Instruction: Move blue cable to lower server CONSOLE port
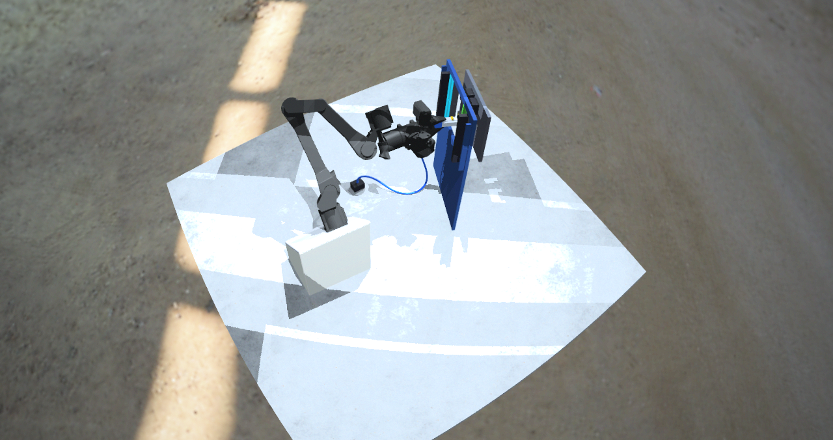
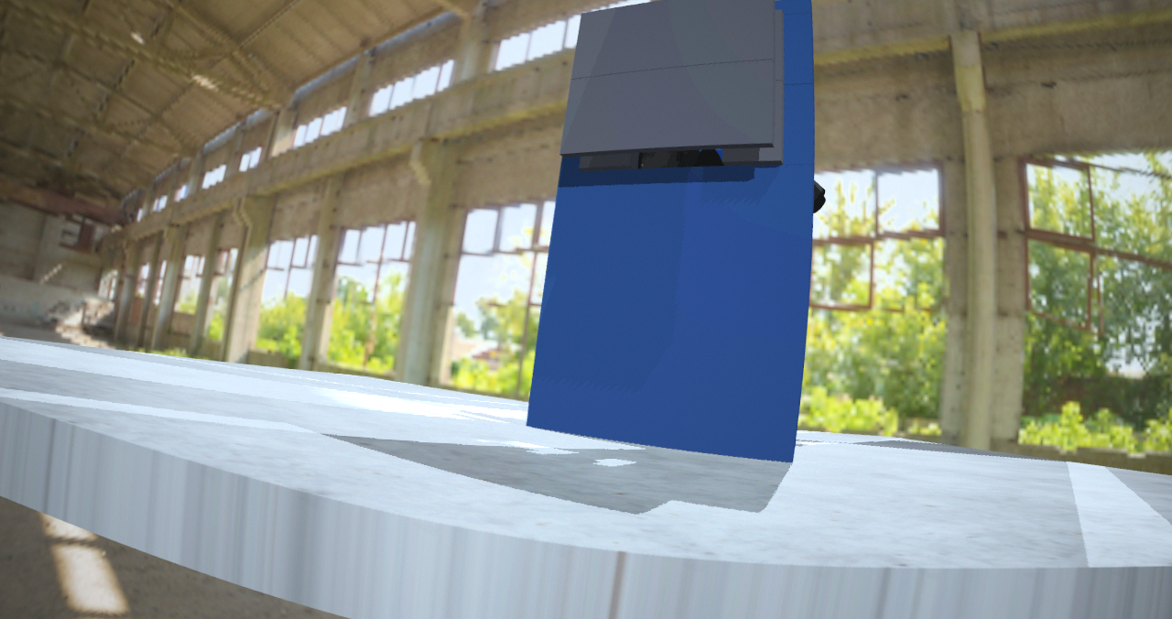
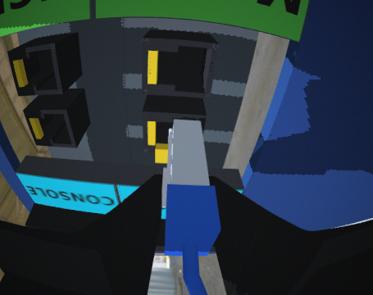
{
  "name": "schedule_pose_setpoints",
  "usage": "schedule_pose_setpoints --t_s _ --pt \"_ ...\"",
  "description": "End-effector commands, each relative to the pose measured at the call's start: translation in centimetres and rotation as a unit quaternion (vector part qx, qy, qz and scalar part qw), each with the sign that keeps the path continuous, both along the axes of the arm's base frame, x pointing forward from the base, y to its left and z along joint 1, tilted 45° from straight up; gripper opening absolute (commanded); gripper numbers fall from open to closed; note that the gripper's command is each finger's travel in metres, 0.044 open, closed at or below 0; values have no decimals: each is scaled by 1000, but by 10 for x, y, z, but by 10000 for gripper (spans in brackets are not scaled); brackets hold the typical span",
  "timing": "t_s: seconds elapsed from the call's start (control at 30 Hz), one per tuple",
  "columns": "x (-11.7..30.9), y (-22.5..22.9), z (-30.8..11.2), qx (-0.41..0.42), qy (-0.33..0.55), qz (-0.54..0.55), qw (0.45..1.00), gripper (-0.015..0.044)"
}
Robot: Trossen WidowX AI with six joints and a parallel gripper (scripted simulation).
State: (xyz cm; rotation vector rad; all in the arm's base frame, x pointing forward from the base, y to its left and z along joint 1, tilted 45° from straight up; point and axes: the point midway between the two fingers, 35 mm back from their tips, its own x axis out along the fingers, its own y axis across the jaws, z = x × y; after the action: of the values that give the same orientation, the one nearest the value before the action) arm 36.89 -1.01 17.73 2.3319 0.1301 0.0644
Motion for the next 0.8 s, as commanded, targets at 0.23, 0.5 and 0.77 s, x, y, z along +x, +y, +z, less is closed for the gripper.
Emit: schedule_pose_setpoints --t_s 0.23,0.5,0.77 --pt "2 0 2 1 -2 -3 1000 0" --pt "4 0 3 2 -2 -4 1000 0" --pt "5 0 2 2 -3 -4 1000 0"
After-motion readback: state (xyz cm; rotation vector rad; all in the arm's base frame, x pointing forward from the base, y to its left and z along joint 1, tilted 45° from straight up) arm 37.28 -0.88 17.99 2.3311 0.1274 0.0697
